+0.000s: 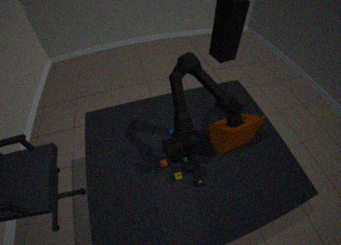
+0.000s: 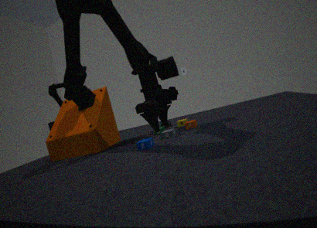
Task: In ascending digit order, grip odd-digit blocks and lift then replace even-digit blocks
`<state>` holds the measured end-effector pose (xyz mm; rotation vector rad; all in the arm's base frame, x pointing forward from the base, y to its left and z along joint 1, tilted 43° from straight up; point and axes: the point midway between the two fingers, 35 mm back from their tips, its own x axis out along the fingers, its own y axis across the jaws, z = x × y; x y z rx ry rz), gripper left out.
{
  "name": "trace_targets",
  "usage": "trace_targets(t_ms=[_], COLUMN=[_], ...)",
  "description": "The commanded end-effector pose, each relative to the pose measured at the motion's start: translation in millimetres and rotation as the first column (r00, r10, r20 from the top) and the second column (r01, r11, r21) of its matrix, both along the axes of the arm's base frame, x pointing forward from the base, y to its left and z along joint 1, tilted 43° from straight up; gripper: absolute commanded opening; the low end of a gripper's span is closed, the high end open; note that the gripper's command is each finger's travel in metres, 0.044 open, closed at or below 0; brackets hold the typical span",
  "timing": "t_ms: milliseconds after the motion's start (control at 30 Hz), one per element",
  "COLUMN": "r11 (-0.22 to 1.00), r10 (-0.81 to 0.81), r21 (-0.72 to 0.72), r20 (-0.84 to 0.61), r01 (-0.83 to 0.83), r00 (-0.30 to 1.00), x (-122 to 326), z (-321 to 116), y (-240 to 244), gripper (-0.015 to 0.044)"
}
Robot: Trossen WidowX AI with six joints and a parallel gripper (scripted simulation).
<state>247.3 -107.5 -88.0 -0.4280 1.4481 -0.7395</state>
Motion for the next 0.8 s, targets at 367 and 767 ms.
trace_targets(t_ms=[367, 767], r11=[1.0, 1.0], r10=[0.001, 0.001], r21=[-0.004, -0.004], r20=[-0.017, -0.017], r01=[-0.001, -0.001], r00=[1.0, 1.0], x=[-4.8, -4.8], z=[-3.3, -3.3], y=[-2.8, -2.8], gripper=[0.012, 0.012])
